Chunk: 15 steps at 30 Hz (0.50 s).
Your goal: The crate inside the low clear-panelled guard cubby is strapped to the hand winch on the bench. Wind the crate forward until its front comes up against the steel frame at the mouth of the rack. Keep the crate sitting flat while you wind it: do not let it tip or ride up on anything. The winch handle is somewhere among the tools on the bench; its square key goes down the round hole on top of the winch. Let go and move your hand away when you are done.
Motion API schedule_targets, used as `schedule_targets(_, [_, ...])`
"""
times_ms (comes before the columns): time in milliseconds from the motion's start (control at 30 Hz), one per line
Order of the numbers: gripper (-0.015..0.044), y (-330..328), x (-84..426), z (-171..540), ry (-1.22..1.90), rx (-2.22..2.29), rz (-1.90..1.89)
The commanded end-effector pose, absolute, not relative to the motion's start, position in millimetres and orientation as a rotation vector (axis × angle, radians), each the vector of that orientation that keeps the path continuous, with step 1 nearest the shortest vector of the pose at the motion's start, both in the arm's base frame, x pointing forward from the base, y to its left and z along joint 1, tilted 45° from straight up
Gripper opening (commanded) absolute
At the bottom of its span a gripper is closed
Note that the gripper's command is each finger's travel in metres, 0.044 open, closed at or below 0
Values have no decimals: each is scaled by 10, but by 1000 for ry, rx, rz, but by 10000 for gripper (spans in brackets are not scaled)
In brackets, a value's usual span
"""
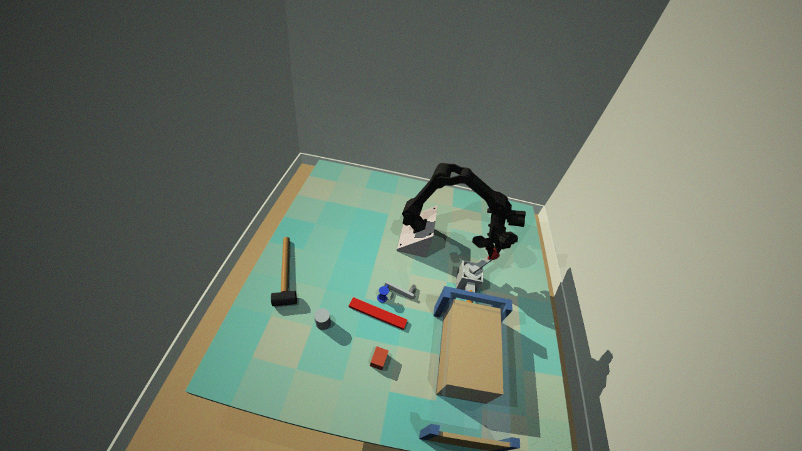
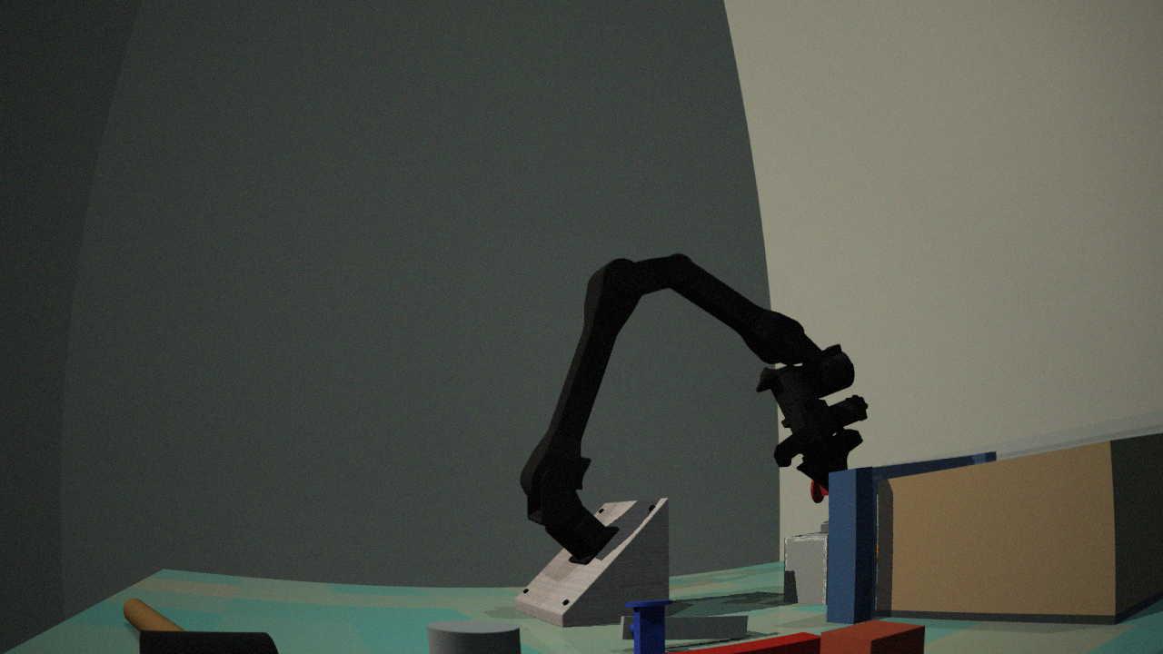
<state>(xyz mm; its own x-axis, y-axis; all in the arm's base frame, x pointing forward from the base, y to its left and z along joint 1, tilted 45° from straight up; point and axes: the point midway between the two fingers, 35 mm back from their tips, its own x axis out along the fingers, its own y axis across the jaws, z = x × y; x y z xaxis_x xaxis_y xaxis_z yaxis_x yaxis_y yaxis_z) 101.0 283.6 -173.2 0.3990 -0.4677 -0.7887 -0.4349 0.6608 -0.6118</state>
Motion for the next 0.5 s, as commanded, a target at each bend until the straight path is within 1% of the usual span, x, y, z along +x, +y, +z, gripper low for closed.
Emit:
schedule_targets(0, [0,2744,906,-1688,1224,-929,-29])
schedule_targets(467, [0,2633,821,-1588,1225,-930,-29])
